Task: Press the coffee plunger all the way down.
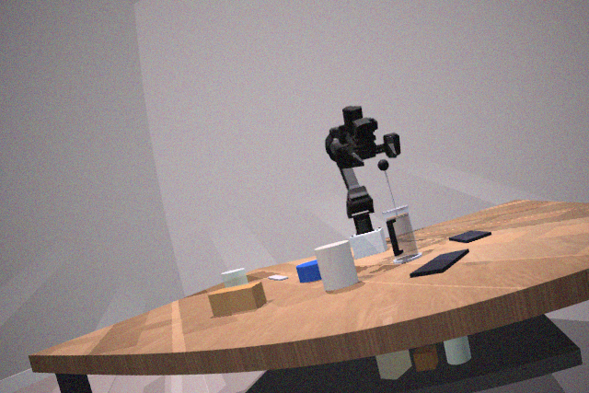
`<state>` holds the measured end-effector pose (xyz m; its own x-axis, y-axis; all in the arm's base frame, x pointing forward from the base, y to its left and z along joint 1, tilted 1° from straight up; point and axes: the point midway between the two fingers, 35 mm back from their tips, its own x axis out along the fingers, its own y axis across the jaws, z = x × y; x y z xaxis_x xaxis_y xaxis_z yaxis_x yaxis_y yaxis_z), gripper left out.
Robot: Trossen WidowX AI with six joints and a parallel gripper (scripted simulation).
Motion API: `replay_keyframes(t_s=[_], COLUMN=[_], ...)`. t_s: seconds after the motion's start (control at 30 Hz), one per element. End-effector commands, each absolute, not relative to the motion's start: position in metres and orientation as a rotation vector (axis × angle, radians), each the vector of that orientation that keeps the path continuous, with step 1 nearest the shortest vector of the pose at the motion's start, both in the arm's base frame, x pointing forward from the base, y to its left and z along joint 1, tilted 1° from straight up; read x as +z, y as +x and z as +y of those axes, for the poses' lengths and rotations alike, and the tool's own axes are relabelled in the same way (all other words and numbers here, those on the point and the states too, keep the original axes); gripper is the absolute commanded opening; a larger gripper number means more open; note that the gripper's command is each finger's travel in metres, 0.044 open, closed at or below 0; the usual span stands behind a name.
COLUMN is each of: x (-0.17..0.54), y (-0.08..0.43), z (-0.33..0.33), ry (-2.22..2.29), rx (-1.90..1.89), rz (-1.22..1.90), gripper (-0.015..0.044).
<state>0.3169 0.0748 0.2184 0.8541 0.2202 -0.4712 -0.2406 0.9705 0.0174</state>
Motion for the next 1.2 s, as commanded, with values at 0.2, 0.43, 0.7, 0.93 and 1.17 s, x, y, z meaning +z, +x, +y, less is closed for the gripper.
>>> replay_keyframes(t_s=[0.2,0.43,0.7,0.93,1.17], x=[0.211,0.205,0.204,0.204,0.204], y=[0.330,0.339,0.340,0.340,0.340], z=[0.078,0.080,0.080,0.080,0.080], ry=[-0.044,-0.043,-0.043,-0.043,-0.043], rx=[0.241,0.241,0.241,0.241,0.241], rz=[0.488,0.487,0.487,0.487,0.487], gripper=[0.0440,0.0440,0.0282,0.0118,0.0118])
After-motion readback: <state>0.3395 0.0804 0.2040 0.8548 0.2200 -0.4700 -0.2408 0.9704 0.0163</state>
